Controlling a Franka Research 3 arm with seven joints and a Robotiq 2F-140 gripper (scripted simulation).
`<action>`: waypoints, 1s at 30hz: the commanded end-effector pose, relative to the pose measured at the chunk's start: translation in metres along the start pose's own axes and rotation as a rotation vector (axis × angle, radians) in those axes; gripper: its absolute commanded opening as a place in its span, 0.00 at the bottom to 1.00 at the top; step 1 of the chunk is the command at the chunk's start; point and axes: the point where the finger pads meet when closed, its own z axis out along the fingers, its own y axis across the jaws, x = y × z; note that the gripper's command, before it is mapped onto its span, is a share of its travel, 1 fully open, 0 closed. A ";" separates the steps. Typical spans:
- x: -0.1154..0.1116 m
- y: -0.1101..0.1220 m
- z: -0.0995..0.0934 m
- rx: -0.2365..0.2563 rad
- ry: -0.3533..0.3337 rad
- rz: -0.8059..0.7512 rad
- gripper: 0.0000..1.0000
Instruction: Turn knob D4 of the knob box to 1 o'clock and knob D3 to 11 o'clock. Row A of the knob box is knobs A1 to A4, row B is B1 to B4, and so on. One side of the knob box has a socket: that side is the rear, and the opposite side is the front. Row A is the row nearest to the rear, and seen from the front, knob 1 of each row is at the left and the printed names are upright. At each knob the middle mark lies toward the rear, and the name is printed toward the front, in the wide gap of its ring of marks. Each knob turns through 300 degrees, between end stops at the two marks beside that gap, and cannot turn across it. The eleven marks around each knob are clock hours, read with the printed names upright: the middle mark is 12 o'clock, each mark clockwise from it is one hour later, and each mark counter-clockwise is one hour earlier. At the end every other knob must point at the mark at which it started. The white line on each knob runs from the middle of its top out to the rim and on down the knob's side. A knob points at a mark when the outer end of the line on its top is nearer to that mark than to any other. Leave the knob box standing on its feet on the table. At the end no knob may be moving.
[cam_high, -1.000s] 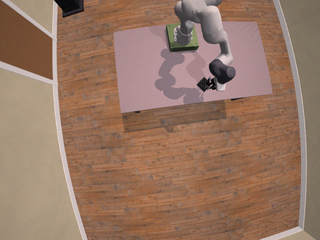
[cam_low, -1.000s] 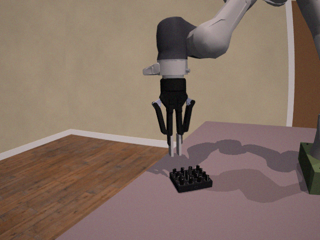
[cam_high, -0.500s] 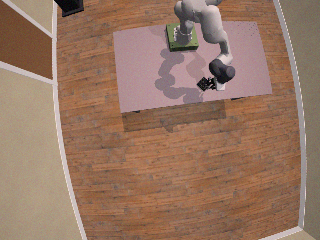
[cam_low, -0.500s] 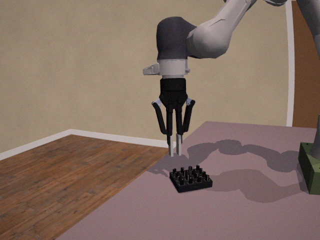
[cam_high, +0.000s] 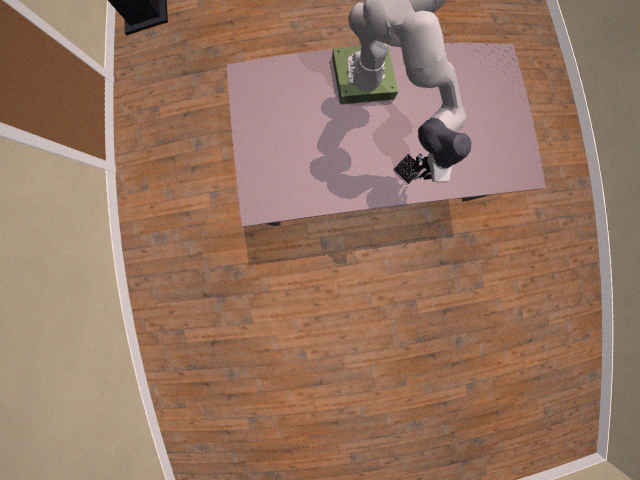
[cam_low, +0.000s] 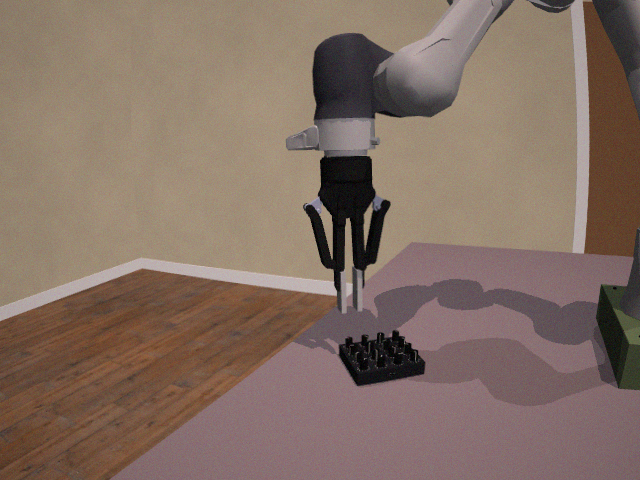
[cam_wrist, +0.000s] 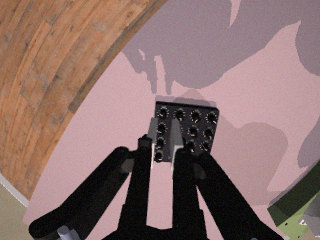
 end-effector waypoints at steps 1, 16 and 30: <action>0.000 -0.001 0.000 0.004 0.000 0.007 0.12; 0.000 -0.001 0.009 0.003 0.000 0.008 0.12; -0.001 -0.002 0.025 0.003 0.000 0.008 0.12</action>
